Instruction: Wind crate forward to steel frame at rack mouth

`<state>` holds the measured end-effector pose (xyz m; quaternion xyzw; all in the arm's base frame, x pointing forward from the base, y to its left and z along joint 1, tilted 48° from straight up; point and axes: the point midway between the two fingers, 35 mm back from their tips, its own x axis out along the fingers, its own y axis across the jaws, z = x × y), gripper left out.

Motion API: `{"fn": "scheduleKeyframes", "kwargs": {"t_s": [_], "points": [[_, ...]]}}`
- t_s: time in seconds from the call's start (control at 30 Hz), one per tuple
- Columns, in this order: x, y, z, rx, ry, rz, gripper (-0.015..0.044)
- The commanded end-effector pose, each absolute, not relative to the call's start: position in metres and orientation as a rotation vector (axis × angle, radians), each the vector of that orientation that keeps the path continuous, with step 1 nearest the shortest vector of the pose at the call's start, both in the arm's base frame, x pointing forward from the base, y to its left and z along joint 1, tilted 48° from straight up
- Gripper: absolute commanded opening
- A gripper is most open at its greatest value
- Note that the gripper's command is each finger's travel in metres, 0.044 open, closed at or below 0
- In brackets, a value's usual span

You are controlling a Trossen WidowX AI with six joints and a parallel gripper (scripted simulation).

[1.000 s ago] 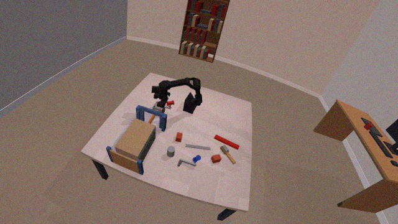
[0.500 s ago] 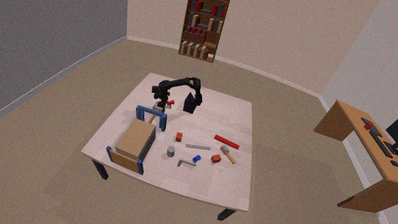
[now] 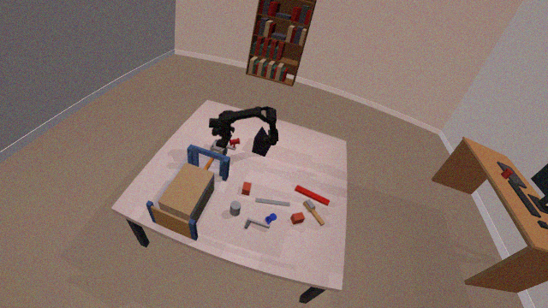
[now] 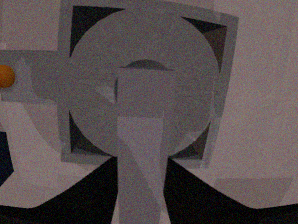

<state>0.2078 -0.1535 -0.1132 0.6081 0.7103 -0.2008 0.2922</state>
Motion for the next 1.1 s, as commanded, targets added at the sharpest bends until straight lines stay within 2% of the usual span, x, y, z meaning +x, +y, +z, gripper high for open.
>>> {"fn": "scheduleKeyframes", "kwargs": {"t_s": [0.0, 1.07], "points": [[0.2079, -0.1506, -0.1161, 1.621, 1.908, -0.555, 0.0], [0.2107, -0.1507, -0.1155, 1.663, 1.909, -0.616, 0.0]]}}
